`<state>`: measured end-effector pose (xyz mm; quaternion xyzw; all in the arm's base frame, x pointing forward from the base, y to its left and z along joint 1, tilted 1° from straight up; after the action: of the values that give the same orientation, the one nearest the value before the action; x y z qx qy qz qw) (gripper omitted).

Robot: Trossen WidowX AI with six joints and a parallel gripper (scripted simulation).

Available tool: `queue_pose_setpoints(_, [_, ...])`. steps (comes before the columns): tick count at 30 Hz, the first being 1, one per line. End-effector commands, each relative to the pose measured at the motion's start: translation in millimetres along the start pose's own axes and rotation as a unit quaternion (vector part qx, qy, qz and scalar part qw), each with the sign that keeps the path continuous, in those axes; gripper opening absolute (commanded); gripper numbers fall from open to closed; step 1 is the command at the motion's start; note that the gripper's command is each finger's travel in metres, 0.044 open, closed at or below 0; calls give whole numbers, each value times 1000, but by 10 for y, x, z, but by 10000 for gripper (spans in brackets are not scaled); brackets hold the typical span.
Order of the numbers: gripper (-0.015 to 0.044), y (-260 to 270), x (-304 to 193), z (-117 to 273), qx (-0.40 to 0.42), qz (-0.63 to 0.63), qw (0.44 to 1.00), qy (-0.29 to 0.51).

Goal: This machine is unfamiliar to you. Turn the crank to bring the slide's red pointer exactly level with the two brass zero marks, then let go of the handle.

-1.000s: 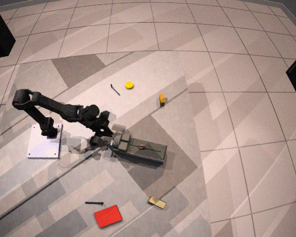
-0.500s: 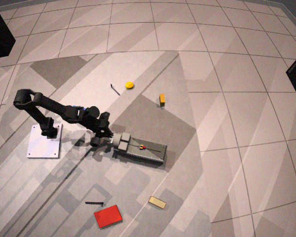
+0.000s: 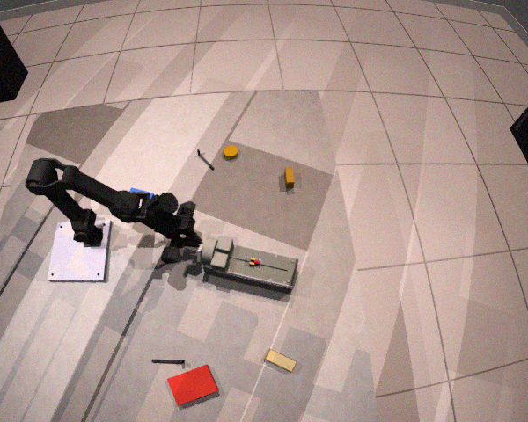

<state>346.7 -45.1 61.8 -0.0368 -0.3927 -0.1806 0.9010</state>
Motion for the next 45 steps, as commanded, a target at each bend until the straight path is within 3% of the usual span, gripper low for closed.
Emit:
queue_pose_setpoints(1, [0, -53, -51, -59, -5, 1, 1000, 8])
queue_pose_setpoints(45, [0, -213, -92, -110, -6, 2, 1000, 8])
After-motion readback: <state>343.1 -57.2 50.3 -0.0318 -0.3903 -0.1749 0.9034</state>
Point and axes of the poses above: the point midway between the two fingers, 35 mm back from their tips, its own z axis back along the fingers, its own y axis across the jaws, x = y × z, the point moved 1 cm from there along z, back along the fingers, and after that the axes turned 4 degrees about -z, right-handed, at the moved point
